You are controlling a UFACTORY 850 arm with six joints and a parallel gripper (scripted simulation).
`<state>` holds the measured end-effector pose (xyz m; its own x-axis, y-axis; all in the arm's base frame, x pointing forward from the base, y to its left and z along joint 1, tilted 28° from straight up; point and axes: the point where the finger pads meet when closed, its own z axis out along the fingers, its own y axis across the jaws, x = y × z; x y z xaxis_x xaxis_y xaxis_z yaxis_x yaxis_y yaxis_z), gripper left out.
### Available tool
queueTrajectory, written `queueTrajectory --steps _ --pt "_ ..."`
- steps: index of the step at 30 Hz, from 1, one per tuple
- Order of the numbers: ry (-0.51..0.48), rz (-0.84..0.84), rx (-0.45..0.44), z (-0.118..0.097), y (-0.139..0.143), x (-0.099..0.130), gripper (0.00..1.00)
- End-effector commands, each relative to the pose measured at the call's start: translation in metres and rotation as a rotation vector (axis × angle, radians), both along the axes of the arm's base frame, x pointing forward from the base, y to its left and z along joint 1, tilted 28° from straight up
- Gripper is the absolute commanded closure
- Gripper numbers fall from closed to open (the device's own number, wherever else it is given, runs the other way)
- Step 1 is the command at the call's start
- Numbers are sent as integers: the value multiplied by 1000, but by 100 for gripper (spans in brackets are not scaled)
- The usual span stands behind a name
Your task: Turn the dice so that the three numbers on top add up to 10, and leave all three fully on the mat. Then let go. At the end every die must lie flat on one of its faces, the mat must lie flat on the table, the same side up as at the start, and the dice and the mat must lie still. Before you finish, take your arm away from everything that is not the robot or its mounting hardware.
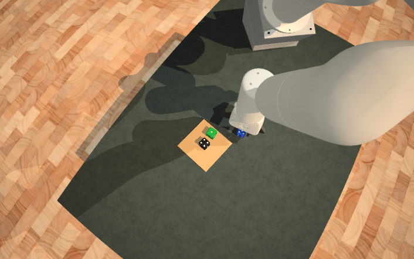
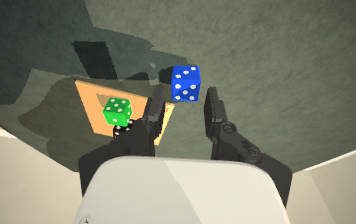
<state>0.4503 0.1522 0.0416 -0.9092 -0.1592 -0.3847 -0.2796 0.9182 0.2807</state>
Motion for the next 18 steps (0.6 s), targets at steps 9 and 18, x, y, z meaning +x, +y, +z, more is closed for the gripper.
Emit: queueTrajectory --steps 9,18 --pt "-1 0 0 0 0 0 53" --pt "-1 0 0 -2 1 1 53"
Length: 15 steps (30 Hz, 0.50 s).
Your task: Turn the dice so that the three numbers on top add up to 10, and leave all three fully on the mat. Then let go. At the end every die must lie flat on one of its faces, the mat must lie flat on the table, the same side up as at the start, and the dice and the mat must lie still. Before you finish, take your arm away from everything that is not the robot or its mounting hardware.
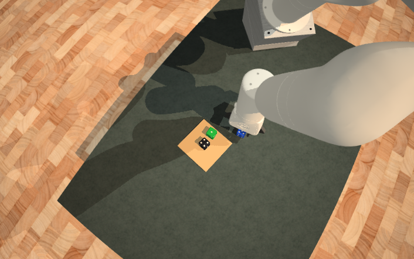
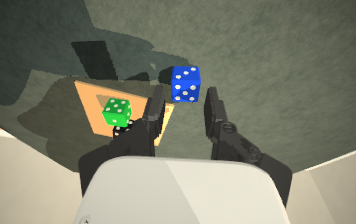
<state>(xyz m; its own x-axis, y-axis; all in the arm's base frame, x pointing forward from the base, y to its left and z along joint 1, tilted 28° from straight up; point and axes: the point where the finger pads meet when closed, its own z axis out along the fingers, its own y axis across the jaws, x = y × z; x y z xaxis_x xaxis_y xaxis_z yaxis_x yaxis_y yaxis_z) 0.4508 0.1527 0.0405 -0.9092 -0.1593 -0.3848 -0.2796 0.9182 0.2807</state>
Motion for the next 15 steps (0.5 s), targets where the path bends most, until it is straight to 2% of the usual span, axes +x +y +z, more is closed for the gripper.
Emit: queueTrajectory --steps 1,15 --pt "-1 0 0 -2 1 1 53" --pt "-1 0 0 -22 9 8 53"
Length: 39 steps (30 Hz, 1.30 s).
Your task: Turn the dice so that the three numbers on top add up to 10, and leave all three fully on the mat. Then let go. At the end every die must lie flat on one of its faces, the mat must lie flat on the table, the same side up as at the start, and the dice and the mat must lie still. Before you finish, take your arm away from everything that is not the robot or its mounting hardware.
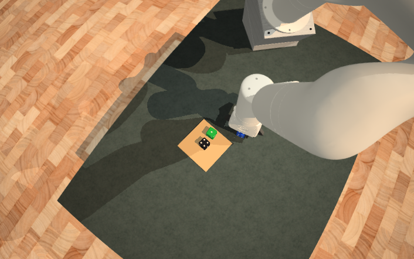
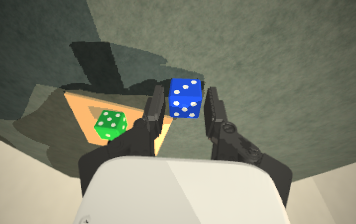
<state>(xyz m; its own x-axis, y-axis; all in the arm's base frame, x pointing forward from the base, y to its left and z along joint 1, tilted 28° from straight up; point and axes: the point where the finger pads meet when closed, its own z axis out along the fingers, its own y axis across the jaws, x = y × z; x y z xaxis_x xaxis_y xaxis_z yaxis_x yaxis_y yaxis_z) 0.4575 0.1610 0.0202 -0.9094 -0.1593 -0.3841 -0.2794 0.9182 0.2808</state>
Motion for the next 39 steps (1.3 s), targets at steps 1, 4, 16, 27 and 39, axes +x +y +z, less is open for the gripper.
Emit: queueTrajectory --steps 1,4,16,27,39 --pt "-1 0 0 -3 2 2 53" --pt "-1 0 0 -7 3 3 53" --pt "-1 0 0 -8 4 4 53" --pt "-1 0 0 -8 4 4 53" --pt "-1 0 0 -8 4 4 53"
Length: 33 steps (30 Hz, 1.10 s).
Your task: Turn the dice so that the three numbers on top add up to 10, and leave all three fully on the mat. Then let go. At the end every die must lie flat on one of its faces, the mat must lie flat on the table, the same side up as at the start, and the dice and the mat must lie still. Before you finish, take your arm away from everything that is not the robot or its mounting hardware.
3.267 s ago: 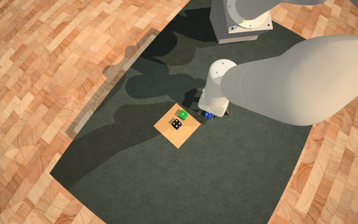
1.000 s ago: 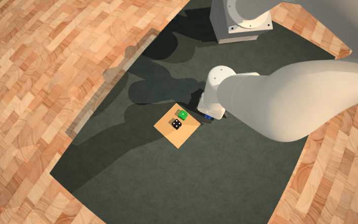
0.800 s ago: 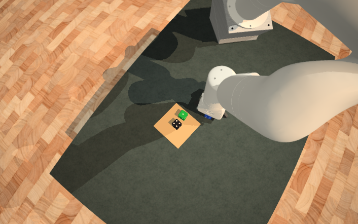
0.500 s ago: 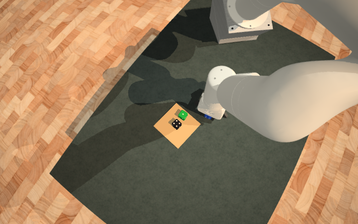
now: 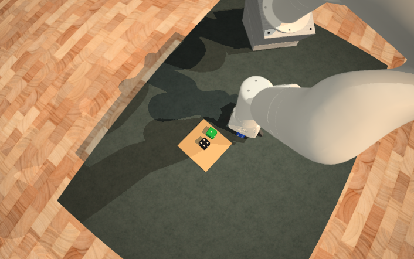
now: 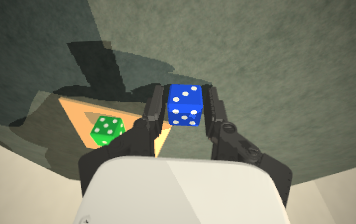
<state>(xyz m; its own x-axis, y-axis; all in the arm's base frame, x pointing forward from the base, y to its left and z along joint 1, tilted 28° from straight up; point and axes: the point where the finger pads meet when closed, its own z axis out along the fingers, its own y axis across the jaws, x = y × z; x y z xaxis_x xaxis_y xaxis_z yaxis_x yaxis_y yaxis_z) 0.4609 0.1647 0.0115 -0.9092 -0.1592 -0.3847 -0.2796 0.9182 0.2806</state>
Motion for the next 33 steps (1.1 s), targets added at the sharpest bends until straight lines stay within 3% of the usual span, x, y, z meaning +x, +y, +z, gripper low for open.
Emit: queueTrajectory --steps 1,5,6,33 --pt "-1 0 0 0 0 0 53" --pt "-1 0 0 0 0 0 53" --pt "-1 0 0 0 0 0 73" --pt "-1 0 0 0 0 0 73"
